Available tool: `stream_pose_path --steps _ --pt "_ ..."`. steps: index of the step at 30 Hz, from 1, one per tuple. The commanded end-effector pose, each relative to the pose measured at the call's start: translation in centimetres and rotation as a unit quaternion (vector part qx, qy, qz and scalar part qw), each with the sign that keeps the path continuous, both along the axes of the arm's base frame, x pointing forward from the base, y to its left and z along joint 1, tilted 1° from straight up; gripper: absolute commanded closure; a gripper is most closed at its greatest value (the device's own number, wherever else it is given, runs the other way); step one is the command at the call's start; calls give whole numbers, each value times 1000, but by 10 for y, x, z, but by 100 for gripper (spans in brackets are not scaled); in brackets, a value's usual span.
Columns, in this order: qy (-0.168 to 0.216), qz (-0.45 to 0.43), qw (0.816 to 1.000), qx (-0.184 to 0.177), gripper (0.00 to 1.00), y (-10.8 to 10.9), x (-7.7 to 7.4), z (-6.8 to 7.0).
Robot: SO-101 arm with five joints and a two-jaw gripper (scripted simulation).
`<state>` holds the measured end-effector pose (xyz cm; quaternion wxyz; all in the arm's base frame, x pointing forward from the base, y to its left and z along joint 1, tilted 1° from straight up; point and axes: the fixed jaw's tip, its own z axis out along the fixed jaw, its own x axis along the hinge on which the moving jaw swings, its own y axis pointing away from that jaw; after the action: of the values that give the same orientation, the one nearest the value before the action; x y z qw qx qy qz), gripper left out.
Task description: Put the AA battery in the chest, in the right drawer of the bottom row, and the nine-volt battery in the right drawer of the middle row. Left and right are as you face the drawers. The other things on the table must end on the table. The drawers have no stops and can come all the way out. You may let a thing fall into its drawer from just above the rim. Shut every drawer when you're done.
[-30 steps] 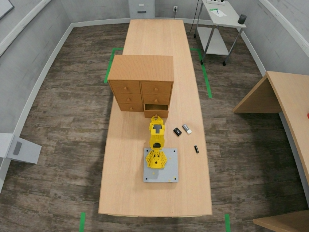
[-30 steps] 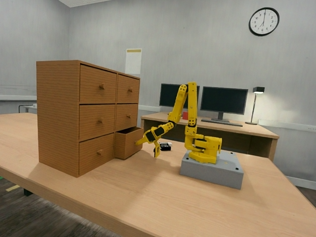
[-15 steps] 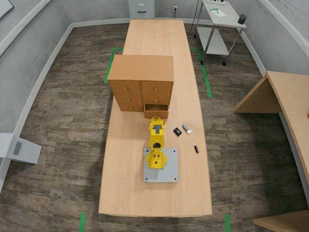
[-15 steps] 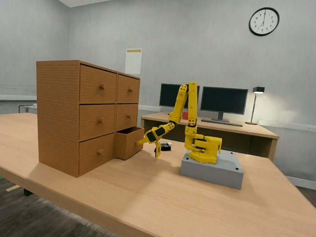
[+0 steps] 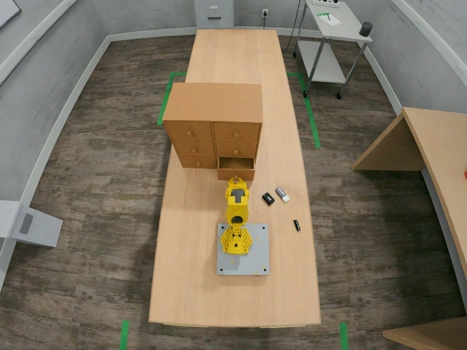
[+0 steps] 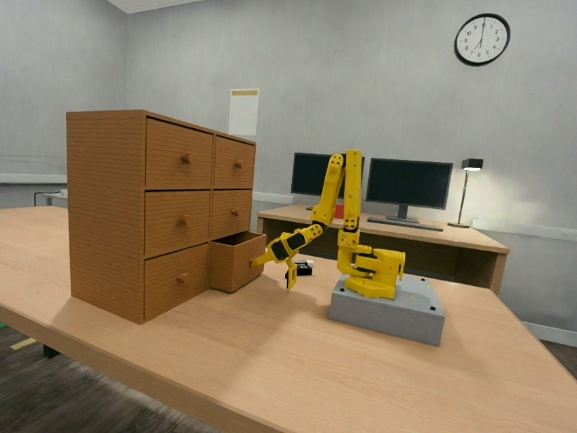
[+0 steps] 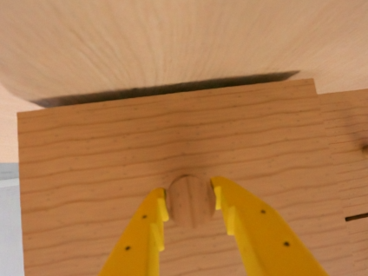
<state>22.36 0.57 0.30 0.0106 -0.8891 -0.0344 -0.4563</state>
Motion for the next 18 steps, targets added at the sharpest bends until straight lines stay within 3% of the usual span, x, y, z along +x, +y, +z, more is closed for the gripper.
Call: stream_pose_path --steps 1,18 --pt "-3 0 1000 3 100 1 -2 1" --pt "-3 0 1000 3 100 1 -7 1"
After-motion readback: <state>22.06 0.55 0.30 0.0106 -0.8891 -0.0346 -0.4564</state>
